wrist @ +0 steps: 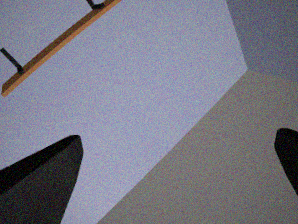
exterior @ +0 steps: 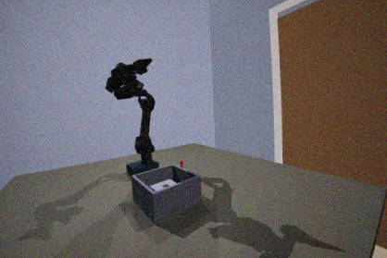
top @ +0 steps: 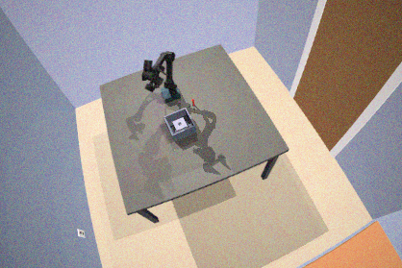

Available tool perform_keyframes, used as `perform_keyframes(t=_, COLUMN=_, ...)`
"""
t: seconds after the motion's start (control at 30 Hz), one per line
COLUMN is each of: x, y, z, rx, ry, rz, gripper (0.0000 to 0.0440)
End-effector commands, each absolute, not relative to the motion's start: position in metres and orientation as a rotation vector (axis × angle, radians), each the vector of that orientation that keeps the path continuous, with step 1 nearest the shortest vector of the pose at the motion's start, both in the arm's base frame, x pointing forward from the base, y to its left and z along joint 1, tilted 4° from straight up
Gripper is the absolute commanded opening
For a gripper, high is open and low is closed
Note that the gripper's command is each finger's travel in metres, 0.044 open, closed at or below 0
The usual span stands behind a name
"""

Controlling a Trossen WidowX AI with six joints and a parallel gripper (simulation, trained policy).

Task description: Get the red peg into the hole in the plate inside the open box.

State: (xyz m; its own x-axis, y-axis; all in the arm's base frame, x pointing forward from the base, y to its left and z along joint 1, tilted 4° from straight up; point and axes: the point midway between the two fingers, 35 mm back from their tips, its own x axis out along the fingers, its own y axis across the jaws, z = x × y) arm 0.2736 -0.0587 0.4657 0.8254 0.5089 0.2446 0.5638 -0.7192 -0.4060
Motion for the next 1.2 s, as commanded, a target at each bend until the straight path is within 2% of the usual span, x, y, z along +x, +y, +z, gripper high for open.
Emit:
perform_keyframes(t=0.0, x=0.28, y=-0.063, z=0.462, rx=-2.438, ry=-0.752, rz=-0.124, gripper=0.044)
perform_keyframes(t=1.17, x=0.336, y=-0.089, z=0.389, rx=-1.356, ry=-0.242, rz=0.175, gripper=0.044)
